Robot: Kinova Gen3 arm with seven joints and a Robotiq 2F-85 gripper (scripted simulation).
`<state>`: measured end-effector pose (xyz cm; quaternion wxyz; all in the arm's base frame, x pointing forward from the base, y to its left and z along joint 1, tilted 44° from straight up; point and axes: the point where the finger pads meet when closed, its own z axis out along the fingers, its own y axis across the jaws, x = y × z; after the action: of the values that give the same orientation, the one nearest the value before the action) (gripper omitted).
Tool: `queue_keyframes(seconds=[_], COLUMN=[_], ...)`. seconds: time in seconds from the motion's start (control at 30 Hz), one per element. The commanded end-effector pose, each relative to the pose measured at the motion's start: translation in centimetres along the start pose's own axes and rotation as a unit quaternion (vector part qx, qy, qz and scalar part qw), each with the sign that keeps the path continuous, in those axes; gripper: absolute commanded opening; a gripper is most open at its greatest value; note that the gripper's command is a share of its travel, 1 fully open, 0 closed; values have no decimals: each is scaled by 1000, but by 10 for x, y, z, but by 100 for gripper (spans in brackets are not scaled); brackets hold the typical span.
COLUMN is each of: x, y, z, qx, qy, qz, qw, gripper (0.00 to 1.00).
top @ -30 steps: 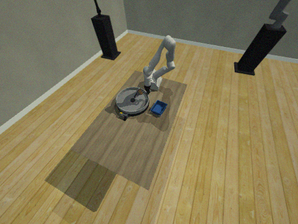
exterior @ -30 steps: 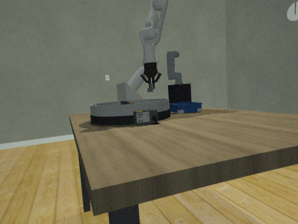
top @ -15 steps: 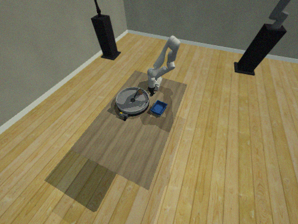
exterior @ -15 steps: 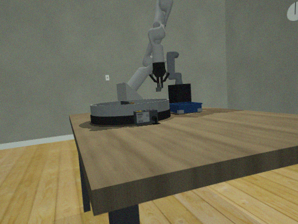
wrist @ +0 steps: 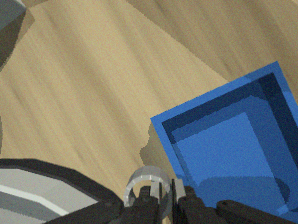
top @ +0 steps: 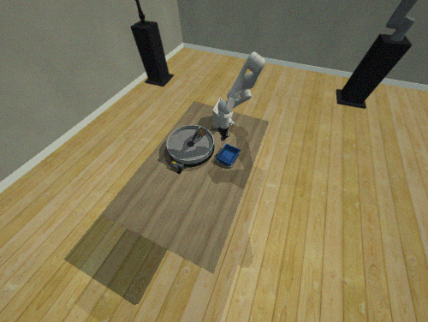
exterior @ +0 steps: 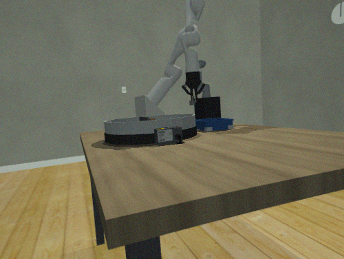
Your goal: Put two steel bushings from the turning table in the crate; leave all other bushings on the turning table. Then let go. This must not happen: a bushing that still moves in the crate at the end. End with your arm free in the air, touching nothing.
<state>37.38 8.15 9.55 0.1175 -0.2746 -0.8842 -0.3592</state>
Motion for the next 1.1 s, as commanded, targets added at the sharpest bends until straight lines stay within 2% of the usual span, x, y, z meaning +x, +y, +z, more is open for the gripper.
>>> queue_keyframes(seconds=[0.0, 0.17, 0.33, 0.73, 0.9, 1.07], x=[0, 0, 23, 23, 22, 22], y=[2, 2, 51, 51, 51, 51], z=[-2, -2, -1, -1, 24, 24], qx=[2, 2, 1, 1, 2, 2], qy=[-3, -3, -3, -3, -3, -3], qz=[-3, -3, -3, -3, -3, -3], qw=[1000, 1000, 1000, 1000, 1000, 1000], gripper=[0, 0, 0, 0, 0, 0])
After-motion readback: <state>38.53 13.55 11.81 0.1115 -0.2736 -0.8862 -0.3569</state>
